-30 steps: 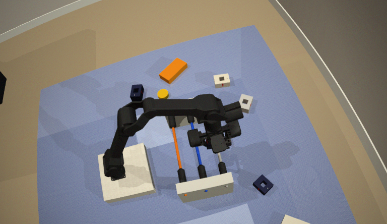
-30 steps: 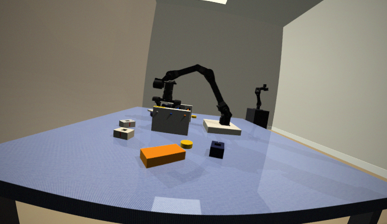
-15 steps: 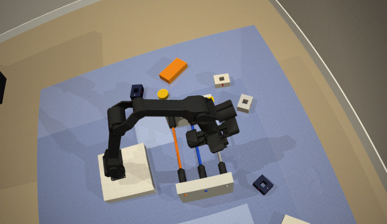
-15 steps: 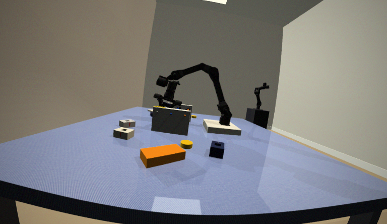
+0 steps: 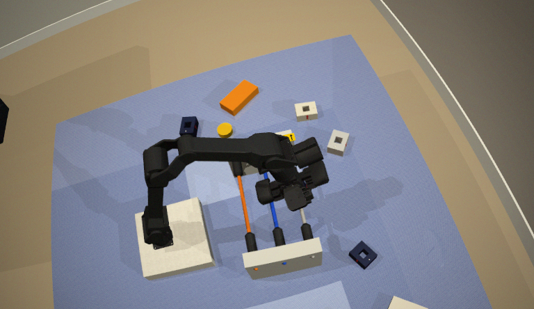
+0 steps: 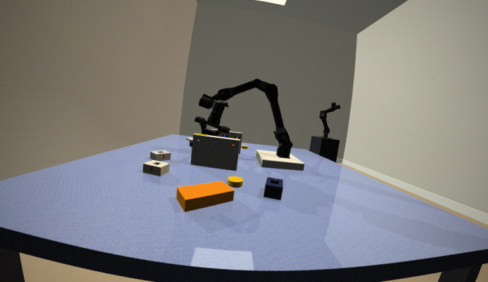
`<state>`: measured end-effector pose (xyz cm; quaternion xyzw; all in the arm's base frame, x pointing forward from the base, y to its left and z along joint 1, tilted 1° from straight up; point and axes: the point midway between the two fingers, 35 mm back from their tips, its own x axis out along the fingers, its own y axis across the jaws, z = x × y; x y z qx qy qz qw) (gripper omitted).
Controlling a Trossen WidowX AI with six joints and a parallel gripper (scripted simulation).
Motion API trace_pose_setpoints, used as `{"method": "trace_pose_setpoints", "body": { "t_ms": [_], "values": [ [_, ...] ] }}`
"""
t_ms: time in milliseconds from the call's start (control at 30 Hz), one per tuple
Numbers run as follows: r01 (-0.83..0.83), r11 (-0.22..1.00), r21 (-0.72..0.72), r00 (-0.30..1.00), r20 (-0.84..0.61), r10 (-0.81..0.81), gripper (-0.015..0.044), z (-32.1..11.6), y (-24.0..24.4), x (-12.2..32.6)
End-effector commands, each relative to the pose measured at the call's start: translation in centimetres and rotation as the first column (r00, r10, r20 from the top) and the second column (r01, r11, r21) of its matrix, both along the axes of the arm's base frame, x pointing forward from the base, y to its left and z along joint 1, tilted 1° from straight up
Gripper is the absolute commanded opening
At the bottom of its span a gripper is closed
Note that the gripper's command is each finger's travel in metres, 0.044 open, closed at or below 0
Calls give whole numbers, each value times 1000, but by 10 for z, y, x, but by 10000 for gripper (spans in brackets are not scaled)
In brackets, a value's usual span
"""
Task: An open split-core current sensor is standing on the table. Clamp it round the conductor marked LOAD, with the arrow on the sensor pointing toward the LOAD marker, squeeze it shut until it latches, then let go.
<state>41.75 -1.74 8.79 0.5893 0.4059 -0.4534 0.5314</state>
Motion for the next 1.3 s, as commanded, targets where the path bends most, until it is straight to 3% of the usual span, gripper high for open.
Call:
{"method": "trace_pose_setpoints", "body": {
  "t_ms": [0, 500, 633, 1267],
  "values": [
    [0, 1000, 0, 1000, -2, 0, 53, 0, 0, 0],
    [0, 1000, 1, 1000, -9, 0, 440, 0, 0, 0],
    [0, 1000, 0, 1000, -1, 0, 337, 1, 0, 0],
    [0, 1000, 0, 1000, -1, 0, 210, 1, 0, 0]
  ]
}}
